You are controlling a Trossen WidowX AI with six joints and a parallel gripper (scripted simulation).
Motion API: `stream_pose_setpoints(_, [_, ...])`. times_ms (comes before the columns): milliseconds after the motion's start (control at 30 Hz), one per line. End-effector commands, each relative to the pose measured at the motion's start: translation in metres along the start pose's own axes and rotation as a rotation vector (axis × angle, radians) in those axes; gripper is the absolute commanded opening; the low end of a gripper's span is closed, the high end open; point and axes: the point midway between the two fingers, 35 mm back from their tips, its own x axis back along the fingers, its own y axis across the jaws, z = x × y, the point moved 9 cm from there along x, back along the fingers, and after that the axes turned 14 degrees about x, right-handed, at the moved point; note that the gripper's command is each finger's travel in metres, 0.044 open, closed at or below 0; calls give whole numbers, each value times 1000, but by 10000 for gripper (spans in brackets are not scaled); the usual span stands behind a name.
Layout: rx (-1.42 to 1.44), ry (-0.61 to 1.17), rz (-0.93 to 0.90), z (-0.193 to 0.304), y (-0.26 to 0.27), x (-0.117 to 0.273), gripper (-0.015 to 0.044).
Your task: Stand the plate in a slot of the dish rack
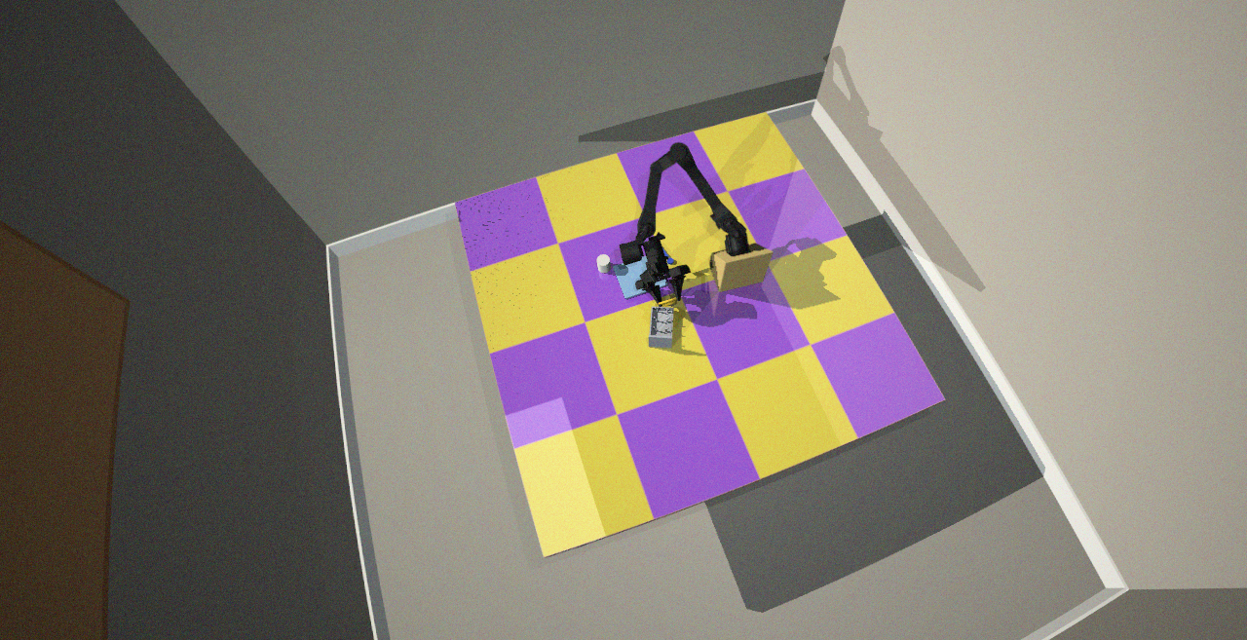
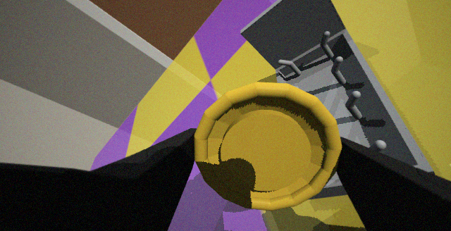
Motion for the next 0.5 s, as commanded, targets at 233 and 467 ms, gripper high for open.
stream_pose_setpoints(233, [257, -169, 70, 21, 0, 2, 0])
stream_pose_setpoints(467, [422, -257, 151, 34, 0, 5, 0])
